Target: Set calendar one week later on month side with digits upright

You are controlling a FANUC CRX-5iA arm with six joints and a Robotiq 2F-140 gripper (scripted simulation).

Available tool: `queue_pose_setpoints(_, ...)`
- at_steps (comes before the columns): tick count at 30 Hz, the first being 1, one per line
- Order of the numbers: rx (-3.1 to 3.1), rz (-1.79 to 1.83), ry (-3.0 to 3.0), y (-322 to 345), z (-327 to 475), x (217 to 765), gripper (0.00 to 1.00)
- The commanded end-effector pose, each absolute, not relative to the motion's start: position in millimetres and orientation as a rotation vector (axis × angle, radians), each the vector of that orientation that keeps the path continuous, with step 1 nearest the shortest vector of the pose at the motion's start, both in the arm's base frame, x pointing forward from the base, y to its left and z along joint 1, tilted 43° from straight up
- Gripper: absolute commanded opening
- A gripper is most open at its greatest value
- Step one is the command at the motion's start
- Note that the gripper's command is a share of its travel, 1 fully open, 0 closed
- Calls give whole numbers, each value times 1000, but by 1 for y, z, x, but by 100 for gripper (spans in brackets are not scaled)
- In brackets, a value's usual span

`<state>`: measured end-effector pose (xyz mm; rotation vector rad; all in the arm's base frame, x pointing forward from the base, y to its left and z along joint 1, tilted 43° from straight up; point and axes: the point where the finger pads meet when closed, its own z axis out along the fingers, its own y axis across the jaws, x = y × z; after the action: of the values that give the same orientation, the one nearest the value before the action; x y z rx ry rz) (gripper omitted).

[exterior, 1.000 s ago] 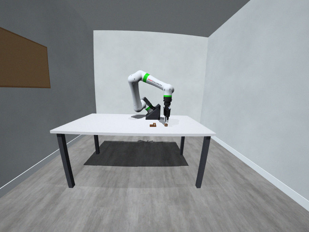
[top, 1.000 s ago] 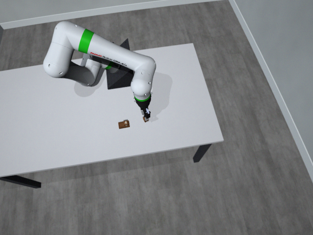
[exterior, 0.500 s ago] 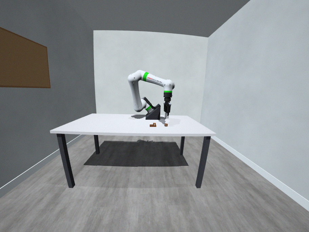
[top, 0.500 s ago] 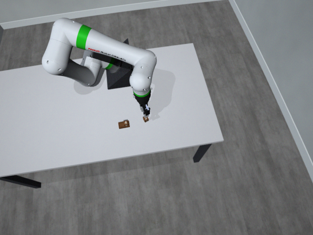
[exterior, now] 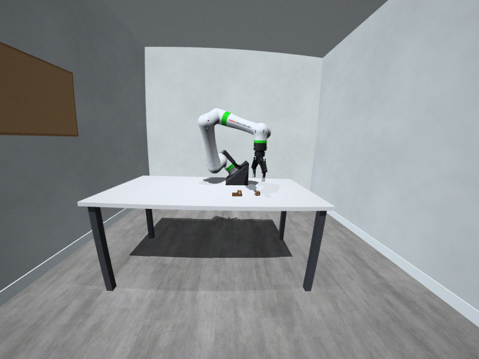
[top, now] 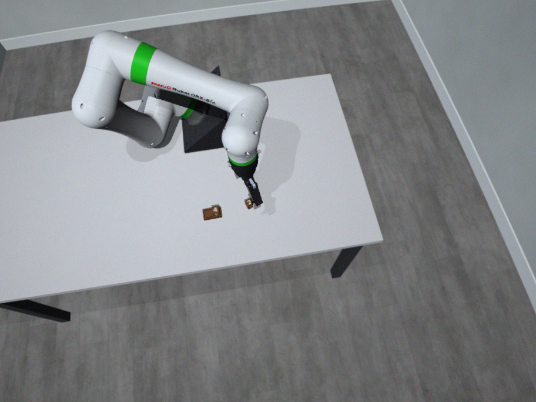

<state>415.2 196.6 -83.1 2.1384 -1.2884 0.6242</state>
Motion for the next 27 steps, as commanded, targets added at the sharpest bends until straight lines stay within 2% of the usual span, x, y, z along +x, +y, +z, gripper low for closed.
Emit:
queue_pose_setpoints(1, 2139, 624, -1288, 197, -83, 415, 100)
queue_pose_setpoints(16, 2139, 624, -1288, 190, -90, 416, 100)
queue_pose_setpoints(17, 2139, 624, -1288, 190, -90, 416, 28)
queue_pose_setpoints(27, 2139, 624, -1288, 190, -90, 416, 28)
